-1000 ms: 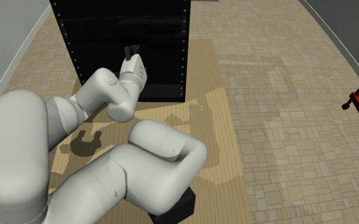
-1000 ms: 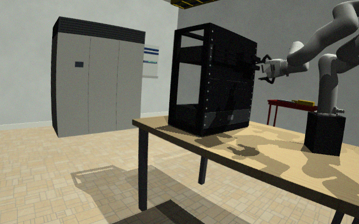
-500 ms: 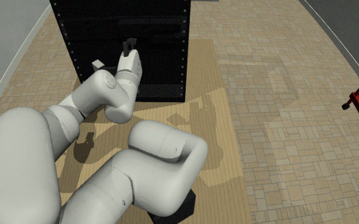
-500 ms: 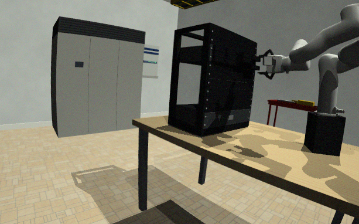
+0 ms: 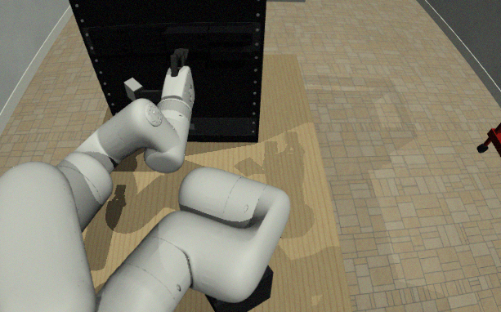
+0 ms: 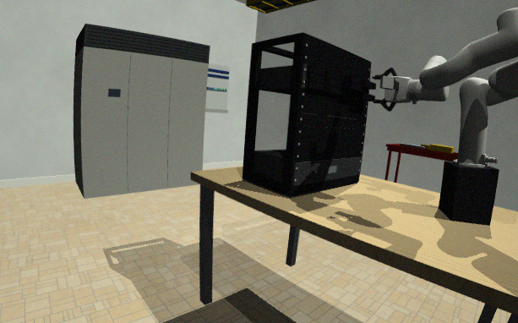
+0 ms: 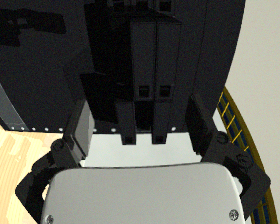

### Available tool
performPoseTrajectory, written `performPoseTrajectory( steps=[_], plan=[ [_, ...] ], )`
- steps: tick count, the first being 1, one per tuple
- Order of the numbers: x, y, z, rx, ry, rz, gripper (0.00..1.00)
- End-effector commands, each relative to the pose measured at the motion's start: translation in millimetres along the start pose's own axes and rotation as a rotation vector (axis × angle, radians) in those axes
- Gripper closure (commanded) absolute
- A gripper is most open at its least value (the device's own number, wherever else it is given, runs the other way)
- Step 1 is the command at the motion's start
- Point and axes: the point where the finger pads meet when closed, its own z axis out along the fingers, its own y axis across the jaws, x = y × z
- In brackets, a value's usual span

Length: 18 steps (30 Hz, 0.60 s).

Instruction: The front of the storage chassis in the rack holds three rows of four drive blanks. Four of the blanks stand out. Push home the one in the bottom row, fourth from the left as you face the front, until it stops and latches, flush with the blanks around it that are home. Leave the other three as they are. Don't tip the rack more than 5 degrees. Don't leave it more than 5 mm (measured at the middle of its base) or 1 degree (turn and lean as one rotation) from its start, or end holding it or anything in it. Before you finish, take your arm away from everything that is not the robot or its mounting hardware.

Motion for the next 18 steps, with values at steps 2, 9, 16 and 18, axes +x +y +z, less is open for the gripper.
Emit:
performPoseTrajectory(
  steps=[2,9,16,18],
  plan=[
    [1.6,4.2,-0.7,-0.013,0.004,0.017,0.00],
    [2.0,5.5,-1.0,-0.017,0.005,0.024,0.00],
    [2.2,6.0,-1.2,-0.019,0.005,0.026,0.00],
    [2.2,6.0,-1.2,-0.019,0.006,0.026,0.00]
  ],
)
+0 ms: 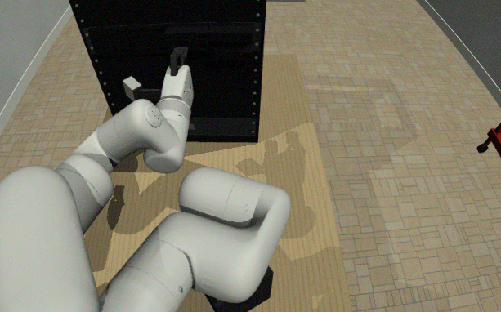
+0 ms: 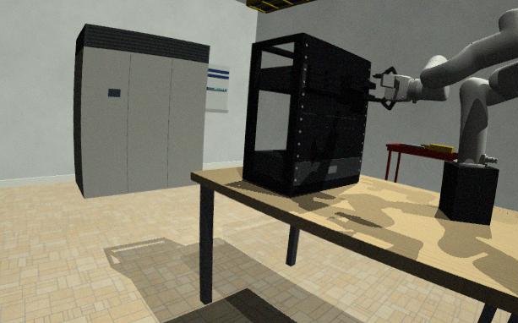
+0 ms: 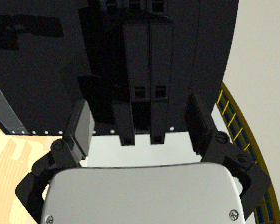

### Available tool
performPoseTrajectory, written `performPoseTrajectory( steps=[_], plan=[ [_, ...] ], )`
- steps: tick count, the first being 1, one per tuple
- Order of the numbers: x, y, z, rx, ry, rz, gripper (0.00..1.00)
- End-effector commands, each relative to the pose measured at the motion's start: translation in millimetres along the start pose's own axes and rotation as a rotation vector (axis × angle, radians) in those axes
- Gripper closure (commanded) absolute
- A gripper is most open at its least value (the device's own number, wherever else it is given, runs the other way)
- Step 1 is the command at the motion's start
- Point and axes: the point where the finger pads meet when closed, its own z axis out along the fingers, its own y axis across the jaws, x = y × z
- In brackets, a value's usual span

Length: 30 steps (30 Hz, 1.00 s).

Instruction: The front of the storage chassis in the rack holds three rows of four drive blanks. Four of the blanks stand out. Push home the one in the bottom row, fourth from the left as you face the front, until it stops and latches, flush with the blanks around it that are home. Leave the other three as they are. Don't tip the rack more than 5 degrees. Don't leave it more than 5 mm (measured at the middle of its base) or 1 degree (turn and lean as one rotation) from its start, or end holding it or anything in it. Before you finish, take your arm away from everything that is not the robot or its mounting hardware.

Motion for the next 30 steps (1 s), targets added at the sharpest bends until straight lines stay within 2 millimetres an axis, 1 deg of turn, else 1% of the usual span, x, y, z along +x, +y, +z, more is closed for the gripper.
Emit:
performPoseTrajectory(
  steps=[1,14,17,19,21,30],
  plan=[
    [0.5,0.9,0.2,-0.002,0.001,0.002,0.00],
    [-0.5,0.9,0.4,-0.001,0.001,0.002,0.00],
    [-6.3,1.3,1.6,0.000,0.001,0.000,0.00],
    [-13.8,1.7,3.1,0.000,0.001,0.000,0.00],
    [-13.8,1.7,3.1,0.000,0.001,0.000,0.00],
    [-64.5,4.7,13.6,0.000,0.001,0.000,0.00]
  ],
)
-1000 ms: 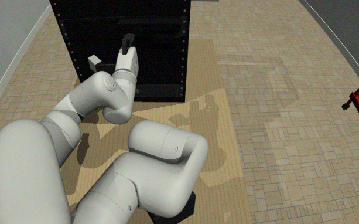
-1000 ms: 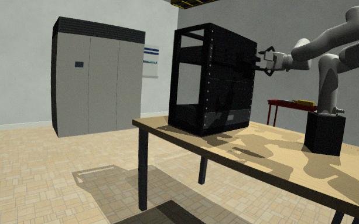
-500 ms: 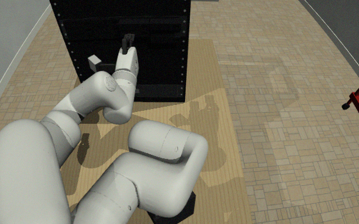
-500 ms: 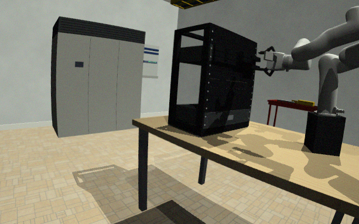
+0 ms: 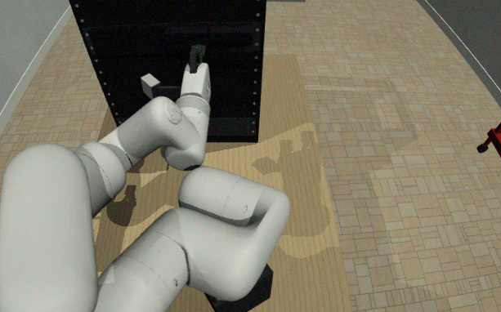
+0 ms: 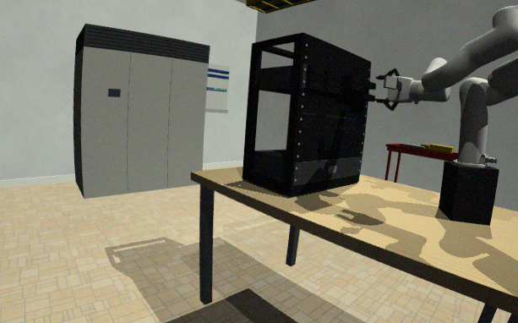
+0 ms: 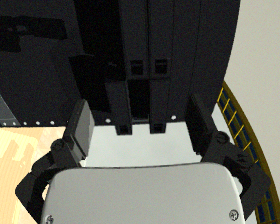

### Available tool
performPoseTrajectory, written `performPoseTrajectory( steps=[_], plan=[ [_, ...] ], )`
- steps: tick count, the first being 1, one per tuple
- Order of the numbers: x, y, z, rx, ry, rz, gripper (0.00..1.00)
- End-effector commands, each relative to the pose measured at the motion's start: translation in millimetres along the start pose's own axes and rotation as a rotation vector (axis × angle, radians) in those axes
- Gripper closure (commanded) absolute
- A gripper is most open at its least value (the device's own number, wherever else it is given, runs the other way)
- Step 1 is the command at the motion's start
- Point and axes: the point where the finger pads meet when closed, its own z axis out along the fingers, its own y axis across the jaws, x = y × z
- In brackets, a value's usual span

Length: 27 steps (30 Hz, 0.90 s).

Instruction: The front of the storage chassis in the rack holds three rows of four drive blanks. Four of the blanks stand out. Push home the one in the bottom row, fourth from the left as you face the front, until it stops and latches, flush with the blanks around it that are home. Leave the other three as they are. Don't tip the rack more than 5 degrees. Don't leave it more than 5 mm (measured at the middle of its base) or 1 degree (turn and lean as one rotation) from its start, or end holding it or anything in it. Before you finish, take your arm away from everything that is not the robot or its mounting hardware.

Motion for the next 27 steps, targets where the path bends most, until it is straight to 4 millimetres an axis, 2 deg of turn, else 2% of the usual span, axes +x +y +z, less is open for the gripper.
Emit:
performPoseTrajectory(
  steps=[1,6,11,27],
  plan=[
    [-29.1,3.5,8.8,0.000,0.008,0.001,0.00],
    [-48.0,4.6,12.9,0.000,0.008,0.001,0.00],
    [-53.2,4.9,14.0,0.000,0.008,0.001,0.00],
    [-54.7,5.0,14.3,0.000,0.008,0.001,0.00]
  ],
)
